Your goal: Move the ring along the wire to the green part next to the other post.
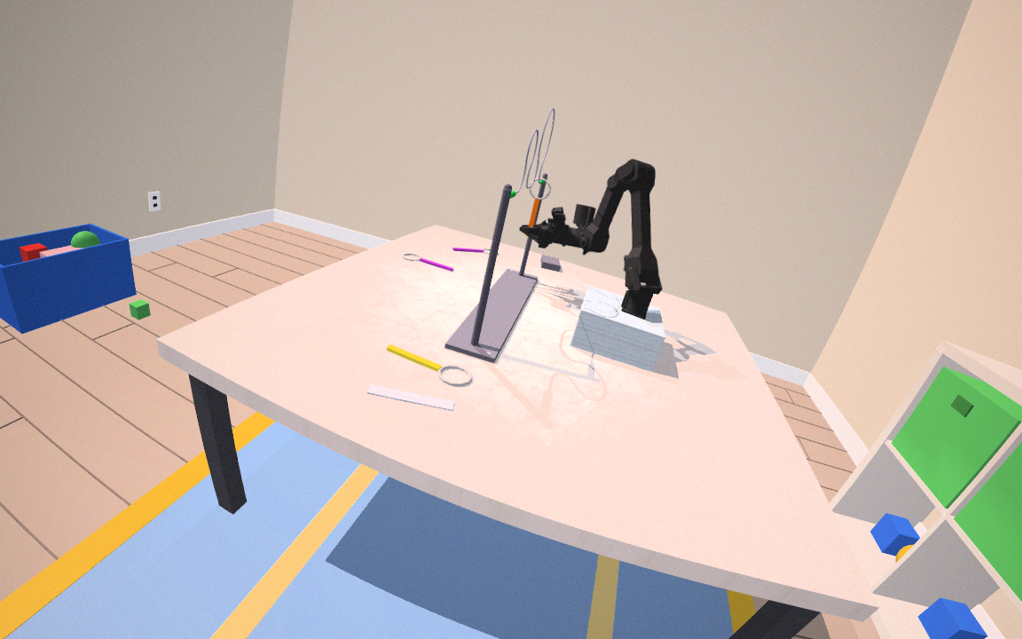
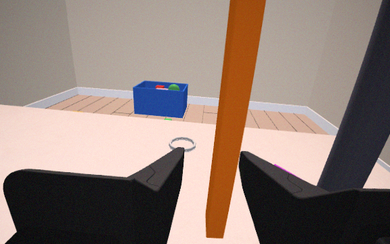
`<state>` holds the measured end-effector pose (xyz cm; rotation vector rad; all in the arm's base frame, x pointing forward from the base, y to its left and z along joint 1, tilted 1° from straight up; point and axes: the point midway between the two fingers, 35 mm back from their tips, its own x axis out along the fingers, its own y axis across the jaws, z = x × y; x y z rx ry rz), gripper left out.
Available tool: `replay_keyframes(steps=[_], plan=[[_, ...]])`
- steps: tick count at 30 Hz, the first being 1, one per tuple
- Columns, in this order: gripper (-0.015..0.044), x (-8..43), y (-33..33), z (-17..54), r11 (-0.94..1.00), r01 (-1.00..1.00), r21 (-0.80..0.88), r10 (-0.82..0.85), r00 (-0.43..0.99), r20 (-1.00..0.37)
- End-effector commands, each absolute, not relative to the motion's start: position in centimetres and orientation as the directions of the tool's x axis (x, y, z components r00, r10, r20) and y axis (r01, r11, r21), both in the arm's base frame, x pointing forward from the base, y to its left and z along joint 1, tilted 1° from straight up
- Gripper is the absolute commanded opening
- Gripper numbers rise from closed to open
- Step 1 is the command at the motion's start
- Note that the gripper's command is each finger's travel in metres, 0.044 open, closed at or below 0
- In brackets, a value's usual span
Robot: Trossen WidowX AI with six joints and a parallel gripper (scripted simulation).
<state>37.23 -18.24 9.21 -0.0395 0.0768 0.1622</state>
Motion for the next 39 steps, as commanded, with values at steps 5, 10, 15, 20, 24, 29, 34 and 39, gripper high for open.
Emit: replay_keyframes(steps=[5, 10, 15, 20, 24, 29, 34, 39], plan=[[0.0134, 37.2, -18.2, 9.2, 0.986, -0.163, -0.033, 0.16, 0.984, -0.08], [0.0003, 37.2, -18.2, 9.2, 0.986, -0.163, -0.033, 0.16, 0.984, -0.08], [-0.0129, 37.2, -18.2, 9.2, 0.986, -0.163, -0.033, 0.16, 0.984, -0.08], [-0.015, 37.2, -18.2, 9.2, 0.986, -0.163, -0.033, 0.16, 0.984, -0.08], [-0.015, 37.2, -18.2, 9.3, 0.986, -0.163, -0.033, 0.16, 0.984, -0.08], [-0.015, 37.2, -18.2, 10.0, 0.986, -0.161, -0.032, 0.158, 0.984, -0.079], [-0.015, 37.2, -18.1, 11.2, 0.987, -0.158, -0.031, 0.155, 0.985, -0.078], [-0.015, 37.2, -18.1, 11.3, 0.987, -0.157, -0.031, 0.154, 0.985, -0.078]])
